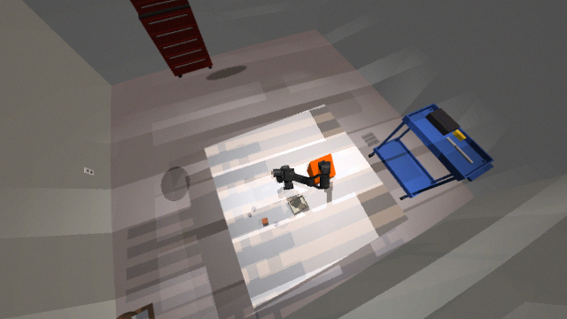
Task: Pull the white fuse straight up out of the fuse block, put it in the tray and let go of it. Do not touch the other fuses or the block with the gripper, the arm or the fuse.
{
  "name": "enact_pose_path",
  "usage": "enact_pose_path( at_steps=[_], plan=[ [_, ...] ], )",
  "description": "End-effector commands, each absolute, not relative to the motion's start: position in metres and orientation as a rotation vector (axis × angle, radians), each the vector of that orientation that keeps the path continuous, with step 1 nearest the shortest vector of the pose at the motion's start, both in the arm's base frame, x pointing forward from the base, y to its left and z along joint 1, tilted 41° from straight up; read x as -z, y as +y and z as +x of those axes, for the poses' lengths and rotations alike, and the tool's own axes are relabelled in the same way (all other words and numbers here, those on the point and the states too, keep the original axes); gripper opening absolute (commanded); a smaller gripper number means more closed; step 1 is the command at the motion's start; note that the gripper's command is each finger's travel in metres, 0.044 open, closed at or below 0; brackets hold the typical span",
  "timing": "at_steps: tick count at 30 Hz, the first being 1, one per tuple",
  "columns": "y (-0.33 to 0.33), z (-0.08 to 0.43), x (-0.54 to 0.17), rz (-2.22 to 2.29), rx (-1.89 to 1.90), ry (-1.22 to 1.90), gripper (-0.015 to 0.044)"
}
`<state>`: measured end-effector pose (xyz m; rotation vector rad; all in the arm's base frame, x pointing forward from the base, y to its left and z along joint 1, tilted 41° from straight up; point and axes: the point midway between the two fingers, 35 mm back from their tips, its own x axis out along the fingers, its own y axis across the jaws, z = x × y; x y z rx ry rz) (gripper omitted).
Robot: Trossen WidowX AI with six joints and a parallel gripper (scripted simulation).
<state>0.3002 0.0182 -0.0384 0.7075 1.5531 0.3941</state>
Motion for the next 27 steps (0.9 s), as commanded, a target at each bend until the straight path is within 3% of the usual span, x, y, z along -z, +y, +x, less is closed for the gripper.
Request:
enact_pose_path(
  at_steps=[1, 27],
  plan=[
    [0.021, 0.300, 0.041, 0.716, -0.394, 1.554, 0.0064],
    [0.038, 0.300, 0.058, 0.717, -0.395, 1.554, 0.0064]
  ],
)
